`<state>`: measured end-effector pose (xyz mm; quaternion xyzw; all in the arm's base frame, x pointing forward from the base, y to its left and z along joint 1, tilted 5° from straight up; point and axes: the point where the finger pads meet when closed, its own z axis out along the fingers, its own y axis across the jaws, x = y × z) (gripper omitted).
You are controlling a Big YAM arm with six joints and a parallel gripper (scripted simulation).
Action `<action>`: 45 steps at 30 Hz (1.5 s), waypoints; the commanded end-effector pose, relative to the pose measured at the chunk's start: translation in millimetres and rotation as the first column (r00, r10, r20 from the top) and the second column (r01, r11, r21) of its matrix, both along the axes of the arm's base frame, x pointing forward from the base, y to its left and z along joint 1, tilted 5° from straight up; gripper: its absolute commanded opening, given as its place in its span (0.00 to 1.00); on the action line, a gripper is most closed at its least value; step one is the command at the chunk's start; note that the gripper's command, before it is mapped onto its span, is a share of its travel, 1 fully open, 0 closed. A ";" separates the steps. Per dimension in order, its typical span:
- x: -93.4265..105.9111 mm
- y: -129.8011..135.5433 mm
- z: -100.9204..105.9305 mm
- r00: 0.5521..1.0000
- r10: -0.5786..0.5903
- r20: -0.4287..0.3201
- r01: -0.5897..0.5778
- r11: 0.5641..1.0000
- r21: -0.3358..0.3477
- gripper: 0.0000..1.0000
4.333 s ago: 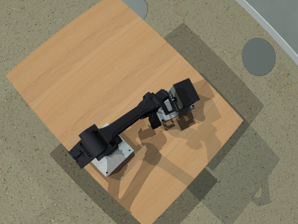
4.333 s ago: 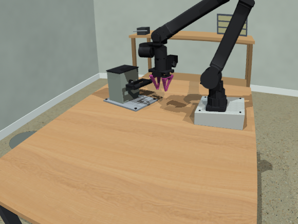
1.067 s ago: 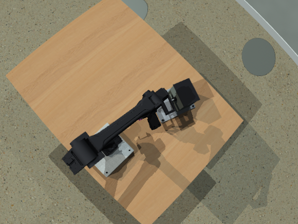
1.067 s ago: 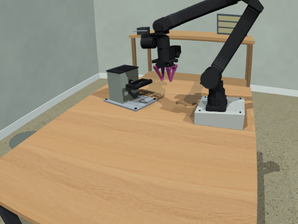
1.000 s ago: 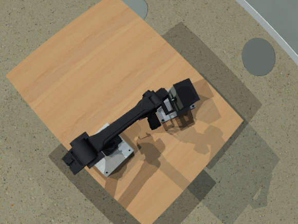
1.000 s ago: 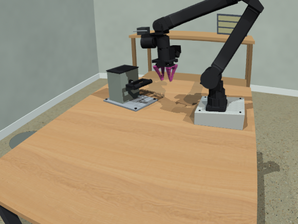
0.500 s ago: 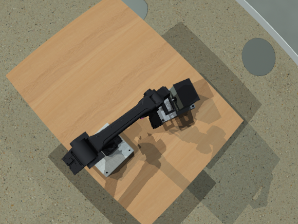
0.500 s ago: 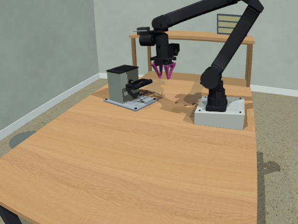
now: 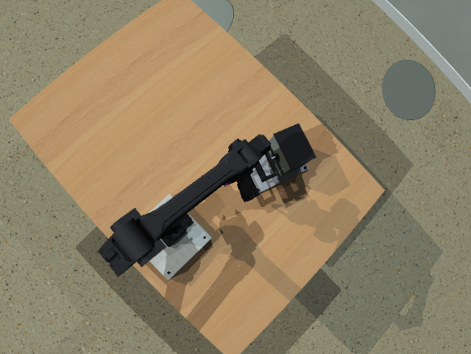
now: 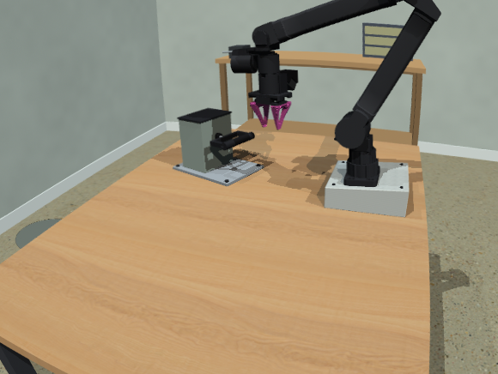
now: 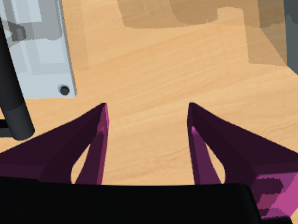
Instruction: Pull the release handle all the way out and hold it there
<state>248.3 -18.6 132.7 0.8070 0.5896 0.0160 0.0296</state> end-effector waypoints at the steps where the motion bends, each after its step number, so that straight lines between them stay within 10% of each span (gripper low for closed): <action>1: 18.2 1.5 25.6 0.998 -0.003 0.055 0.003 1.000 -0.005 0.48; 16: 20.3 1.3 26.6 0.998 -0.003 0.055 0.003 1.000 -0.006 0.48; 17: -0.8 2.6 5.0 1.000 -0.003 0.006 0.003 1.000 0.001 0.48; 18: -0.8 2.6 5.0 1.000 -0.003 0.006 0.003 1.000 0.001 0.00; 45: -0.8 2.6 5.0 1.000 -0.003 0.006 0.003 1.000 0.001 0.00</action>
